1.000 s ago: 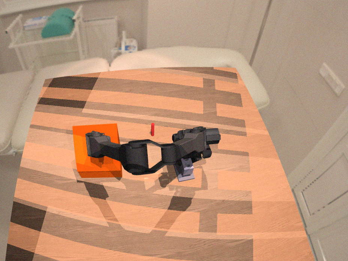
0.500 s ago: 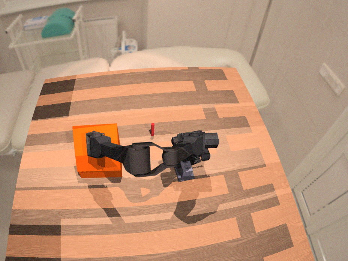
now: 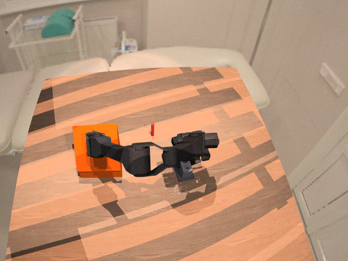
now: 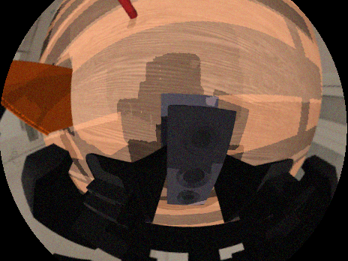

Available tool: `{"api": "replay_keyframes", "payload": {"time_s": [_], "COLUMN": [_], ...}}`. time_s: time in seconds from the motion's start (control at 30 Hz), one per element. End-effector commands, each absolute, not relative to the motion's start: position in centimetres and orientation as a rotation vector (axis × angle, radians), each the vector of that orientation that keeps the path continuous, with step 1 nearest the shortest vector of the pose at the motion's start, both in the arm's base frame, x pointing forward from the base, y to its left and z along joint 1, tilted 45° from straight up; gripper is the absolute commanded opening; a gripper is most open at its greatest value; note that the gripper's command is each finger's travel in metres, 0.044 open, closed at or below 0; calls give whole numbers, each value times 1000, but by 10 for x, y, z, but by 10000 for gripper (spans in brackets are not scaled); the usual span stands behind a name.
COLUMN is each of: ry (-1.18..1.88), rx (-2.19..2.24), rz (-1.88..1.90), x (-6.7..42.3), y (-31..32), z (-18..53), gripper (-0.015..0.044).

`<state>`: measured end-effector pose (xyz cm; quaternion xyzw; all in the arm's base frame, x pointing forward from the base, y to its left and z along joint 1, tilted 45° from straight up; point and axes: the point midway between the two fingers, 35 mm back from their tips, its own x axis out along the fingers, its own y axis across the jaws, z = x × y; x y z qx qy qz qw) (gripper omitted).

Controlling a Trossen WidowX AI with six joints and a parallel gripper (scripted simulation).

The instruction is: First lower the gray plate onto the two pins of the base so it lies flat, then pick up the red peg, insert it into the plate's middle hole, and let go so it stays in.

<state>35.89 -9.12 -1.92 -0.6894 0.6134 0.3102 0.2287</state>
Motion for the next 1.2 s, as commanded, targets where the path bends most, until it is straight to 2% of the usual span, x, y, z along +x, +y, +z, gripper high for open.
{"api": "replay_keyframes", "payload": {"time_s": [0.0,0.23,0.57,0.87,1.17], "ry": [1686,1686,1686,1684,1685], "rx": [-1900,-1900,-1900,-1904,-1904], "rz": [853,853,853,861,861], "x": [359,359,360,353,351], "y": [-90,-90,-88,-7,-2], "z": [-19,-19,-17,64,62], "gripper": [263,440,440,440,440]}}
